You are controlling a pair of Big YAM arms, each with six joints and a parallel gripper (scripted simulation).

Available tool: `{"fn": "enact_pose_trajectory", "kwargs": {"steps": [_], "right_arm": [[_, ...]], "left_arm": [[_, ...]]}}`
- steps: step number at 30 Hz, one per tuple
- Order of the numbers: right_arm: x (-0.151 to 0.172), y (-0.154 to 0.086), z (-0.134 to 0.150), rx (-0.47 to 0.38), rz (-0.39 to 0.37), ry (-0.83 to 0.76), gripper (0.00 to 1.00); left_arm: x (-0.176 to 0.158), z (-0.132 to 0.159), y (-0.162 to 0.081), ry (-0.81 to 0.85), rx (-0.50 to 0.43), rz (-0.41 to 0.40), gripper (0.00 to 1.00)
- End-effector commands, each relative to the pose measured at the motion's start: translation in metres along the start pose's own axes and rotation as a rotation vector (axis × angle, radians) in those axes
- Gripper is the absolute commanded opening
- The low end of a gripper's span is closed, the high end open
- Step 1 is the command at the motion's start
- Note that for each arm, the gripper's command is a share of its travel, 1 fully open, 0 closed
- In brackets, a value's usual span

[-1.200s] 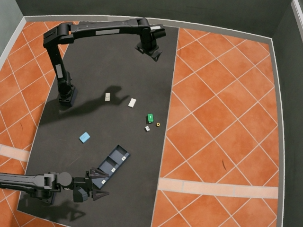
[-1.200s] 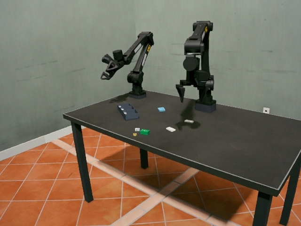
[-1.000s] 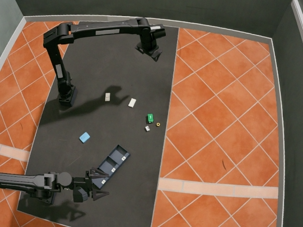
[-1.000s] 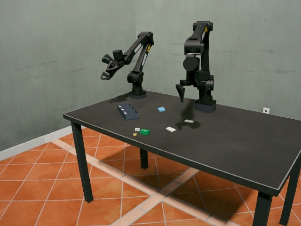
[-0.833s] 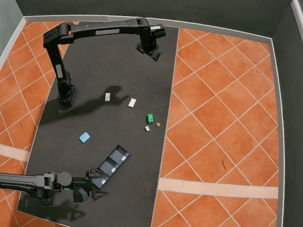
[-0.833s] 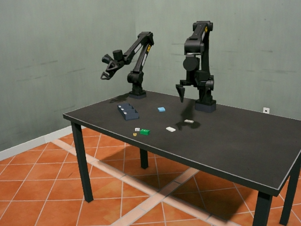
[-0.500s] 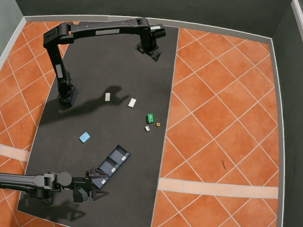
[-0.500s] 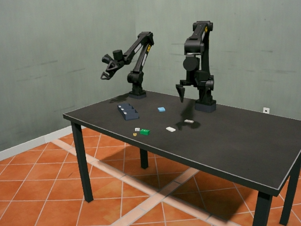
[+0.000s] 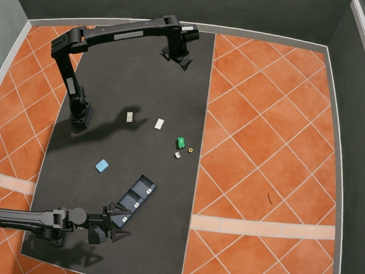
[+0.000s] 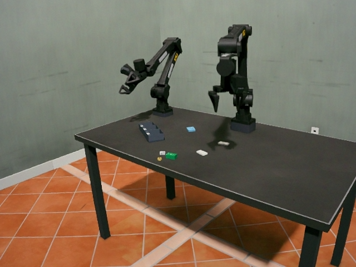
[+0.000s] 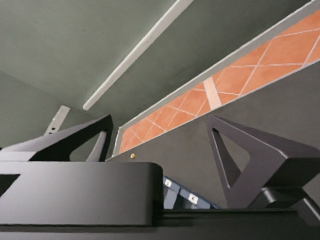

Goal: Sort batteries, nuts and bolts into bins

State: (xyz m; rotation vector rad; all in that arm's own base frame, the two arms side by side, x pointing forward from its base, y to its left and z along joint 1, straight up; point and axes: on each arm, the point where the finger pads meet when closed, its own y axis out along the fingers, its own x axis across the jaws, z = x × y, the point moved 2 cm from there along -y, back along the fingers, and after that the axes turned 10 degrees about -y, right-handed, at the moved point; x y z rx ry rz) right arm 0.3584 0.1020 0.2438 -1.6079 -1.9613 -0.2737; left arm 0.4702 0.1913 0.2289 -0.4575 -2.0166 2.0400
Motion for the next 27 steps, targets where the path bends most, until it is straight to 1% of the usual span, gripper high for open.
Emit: {"fn": "enact_pose_trajectory", "kwargs": {"steps": [1,16,22,27], "right_arm": [[0.003,0.000,-0.004,-0.007,-0.005,0.000,1.00],[0.003,0.000,-0.004,-0.007,-0.005,0.000,1.00],[0.003,0.000,-0.004,-0.007,-0.005,0.000,1.00],[0.003,0.000,-0.004,-0.007,-0.005,0.000,1.00]], "left_arm": [[-0.012,-0.010,-0.042,0.003,-0.056,0.055,1.00],[-0.011,-0.009,-0.049,0.013,-0.065,0.063,1.00],[-0.009,-0.006,-0.062,0.031,-0.082,0.077,1.00],[-0.006,-0.003,-0.079,0.055,-0.105,0.095,1.00]]}}
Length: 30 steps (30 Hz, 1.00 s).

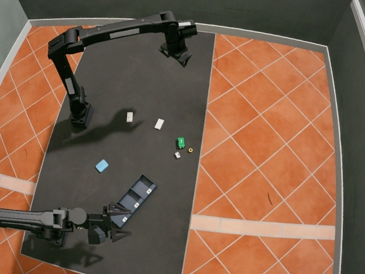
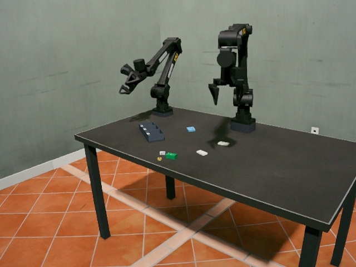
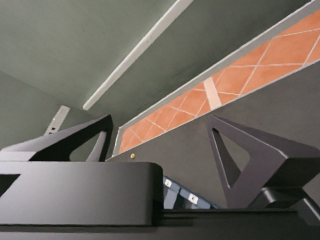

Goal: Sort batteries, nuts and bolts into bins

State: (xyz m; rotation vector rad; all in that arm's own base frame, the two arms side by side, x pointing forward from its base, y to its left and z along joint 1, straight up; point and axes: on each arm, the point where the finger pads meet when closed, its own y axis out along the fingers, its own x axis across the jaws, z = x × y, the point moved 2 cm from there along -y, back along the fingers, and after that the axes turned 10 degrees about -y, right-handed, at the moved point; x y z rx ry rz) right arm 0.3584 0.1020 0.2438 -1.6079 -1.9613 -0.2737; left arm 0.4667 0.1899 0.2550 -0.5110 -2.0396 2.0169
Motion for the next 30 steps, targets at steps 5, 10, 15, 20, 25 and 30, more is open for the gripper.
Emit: {"fn": "enact_pose_trajectory", "kwargs": {"steps": [5,10,15,20,25,30], "right_arm": [[0.003,0.000,-0.004,-0.007,-0.005,0.000,1.00],[0.003,0.000,-0.004,-0.007,-0.005,0.000,1.00],[0.003,0.000,-0.004,-0.007,-0.005,0.000,1.00],[0.003,0.000,-0.004,-0.007,-0.005,0.000,1.00],[0.003,0.000,-0.004,-0.007,-0.005,0.000,1.00],[0.003,0.000,-0.004,-0.007,-0.005,0.000,1.00]], "left_arm": [[-0.007,-0.004,-0.065,0.053,-0.096,0.082,1.00],[-0.001,0.002,-0.091,0.090,-0.133,0.108,1.00],[0.006,0.011,-0.121,0.133,-0.178,0.137,1.00],[0.016,0.023,-0.155,0.182,-0.230,0.169,1.00],[0.023,0.031,-0.176,0.213,-0.265,0.188,1.00],[0.037,0.047,-0.210,0.266,-0.326,0.218,1.00]]}}
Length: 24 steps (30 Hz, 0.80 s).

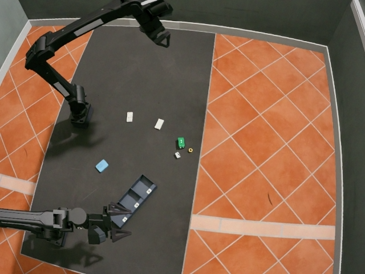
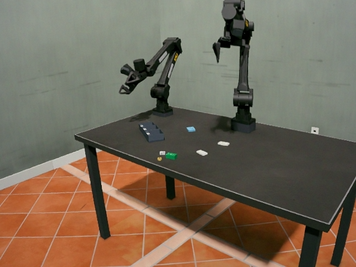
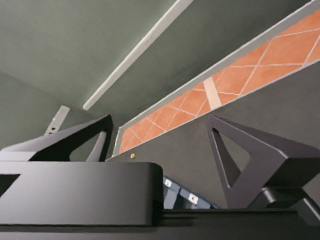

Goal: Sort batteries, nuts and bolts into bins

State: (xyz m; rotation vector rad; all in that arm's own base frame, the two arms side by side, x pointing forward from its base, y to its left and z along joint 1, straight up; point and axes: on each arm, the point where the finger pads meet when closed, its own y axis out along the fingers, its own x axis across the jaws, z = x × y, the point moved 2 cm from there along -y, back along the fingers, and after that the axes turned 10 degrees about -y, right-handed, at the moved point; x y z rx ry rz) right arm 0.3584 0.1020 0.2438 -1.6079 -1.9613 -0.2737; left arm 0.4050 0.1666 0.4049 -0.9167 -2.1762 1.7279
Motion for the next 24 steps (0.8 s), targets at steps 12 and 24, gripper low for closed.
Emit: {"fn": "enact_pose_trajectory", "kwargs": {"steps": [12,24], "right_arm": [[0.003,0.000,-0.004,-0.007,-0.005,0.000,1.00],[0.003,0.000,-0.004,-0.007,-0.005,0.000,1.00]], "left_arm": [[0.010,0.018,-0.132,0.170,-0.219,0.105,1.00],[0.033,0.057,-0.206,0.281,-0.359,0.145,1.00]]}}
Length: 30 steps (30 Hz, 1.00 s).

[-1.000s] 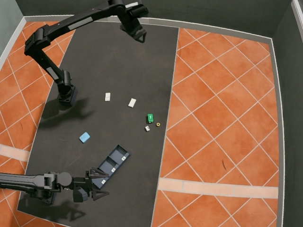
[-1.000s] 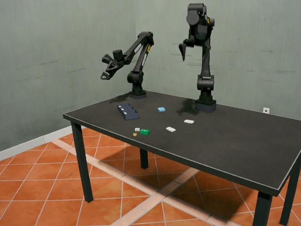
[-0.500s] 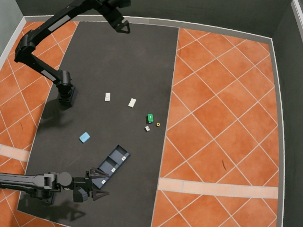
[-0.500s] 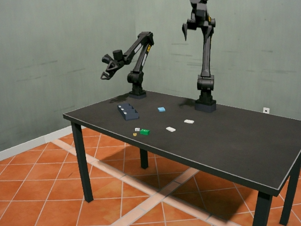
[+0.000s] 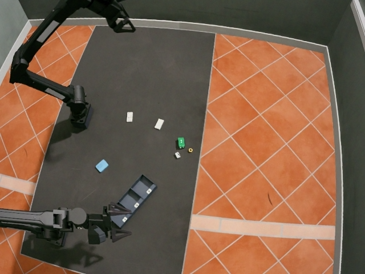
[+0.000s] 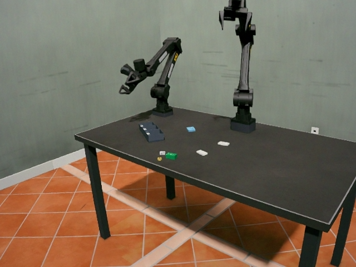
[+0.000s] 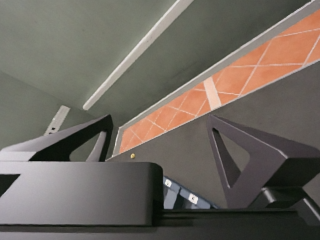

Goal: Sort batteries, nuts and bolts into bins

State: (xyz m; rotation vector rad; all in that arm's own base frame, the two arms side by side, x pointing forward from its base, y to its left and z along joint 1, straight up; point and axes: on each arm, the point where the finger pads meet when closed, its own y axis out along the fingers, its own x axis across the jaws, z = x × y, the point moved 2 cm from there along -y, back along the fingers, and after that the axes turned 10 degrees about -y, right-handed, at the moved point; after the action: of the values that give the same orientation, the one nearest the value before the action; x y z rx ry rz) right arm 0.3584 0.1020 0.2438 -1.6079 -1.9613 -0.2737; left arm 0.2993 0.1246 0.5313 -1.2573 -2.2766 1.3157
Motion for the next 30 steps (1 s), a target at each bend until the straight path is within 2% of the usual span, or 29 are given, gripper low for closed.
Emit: {"fn": "enact_pose_trajectory", "kwargs": {"steps": [1,16,30], "right_arm": [[0.003,0.000,-0.004,-0.007,-0.005,0.000,1.00],[0.003,0.000,-0.004,-0.007,-0.005,0.000,1.00],[0.003,0.000,-0.004,-0.007,-0.005,0.000,1.00]], "left_arm": [[-0.004,-0.009,-0.047,0.056,-0.087,0.029,1.00],[0.005,0.014,-0.107,0.140,-0.193,0.048,1.00],[0.008,0.023,-0.124,0.165,-0.225,0.052,1.00]]}}
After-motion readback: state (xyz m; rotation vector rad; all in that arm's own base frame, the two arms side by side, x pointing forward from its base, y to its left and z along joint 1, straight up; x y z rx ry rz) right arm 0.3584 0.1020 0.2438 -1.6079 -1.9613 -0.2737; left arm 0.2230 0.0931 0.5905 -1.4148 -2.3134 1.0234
